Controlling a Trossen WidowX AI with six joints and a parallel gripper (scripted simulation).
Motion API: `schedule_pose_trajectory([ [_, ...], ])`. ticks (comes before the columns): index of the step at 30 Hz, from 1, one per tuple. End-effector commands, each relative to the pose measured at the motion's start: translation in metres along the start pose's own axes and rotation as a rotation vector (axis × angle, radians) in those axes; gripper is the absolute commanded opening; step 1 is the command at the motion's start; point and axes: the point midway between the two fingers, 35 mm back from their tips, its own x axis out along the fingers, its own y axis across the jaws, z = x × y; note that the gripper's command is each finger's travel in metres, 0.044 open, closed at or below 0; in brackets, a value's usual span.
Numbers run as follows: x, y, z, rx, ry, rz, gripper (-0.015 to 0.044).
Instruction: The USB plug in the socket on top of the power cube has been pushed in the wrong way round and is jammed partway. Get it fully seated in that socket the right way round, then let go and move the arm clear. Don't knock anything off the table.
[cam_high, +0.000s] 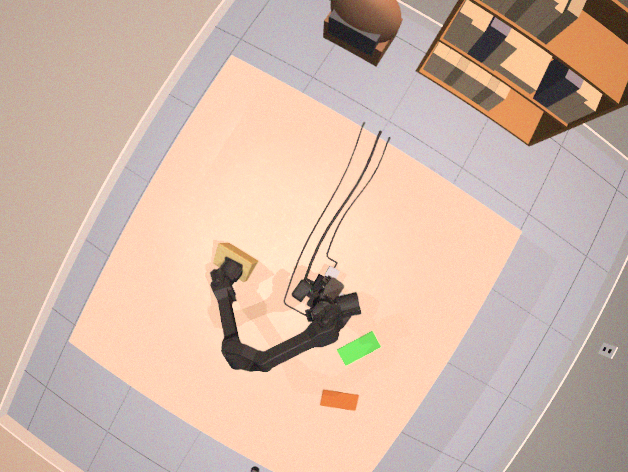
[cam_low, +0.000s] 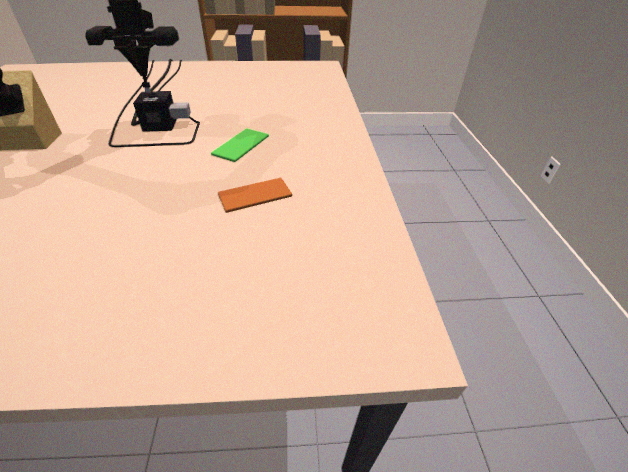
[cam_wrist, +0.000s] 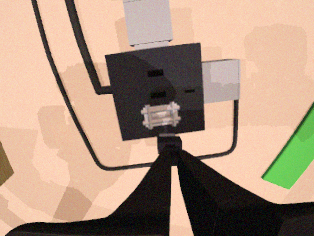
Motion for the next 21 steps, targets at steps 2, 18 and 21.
schedule_pose_trajectory([
  [2,0.0001,-0.0001,0.0001,-0.128,-0.001,0.000,0.0000],
  [18,0.0001,-0.0002,0.0002,-0.161,-0.001,-0.001,0.0000],
  [21,0.0005,-0.0001,0.0004,-0.160,-0.002,-0.001,0.0000],
])
